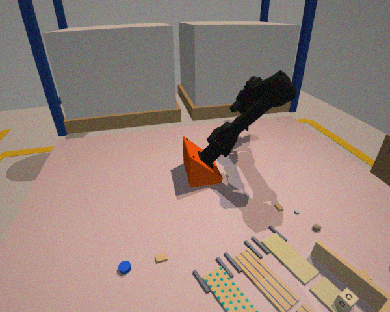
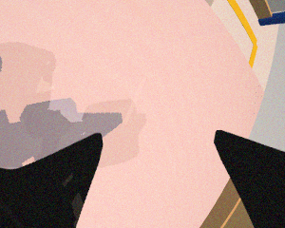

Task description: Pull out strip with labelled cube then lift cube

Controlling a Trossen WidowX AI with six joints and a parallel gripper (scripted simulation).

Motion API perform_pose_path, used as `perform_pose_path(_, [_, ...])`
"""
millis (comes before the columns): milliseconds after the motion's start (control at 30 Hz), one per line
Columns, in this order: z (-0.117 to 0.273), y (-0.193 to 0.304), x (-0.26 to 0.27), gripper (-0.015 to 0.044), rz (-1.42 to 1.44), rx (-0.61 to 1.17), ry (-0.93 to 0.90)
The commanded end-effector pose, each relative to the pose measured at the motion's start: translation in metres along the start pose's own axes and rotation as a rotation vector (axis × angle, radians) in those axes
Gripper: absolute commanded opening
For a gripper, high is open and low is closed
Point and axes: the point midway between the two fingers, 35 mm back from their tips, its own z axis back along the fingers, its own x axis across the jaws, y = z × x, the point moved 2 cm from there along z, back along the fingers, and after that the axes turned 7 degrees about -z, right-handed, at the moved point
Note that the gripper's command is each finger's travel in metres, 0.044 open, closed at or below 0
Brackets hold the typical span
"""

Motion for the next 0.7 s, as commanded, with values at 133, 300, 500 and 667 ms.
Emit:
perform_pose_path(133, [0.015,-0.001,-0.007,0.0400,0.017,-0.015,0.016])
perform_pose_path(300, [0.015,-0.001,-0.007,0.0400,0.017,-0.015,0.016])
perform_pose_path(500, [-0.005,0.028,-0.015,0.0400,-0.131,0.061,-0.002])
perform_pose_path(667, [-0.027,0.083,-0.033,0.0400,-0.383,0.188,0.008])
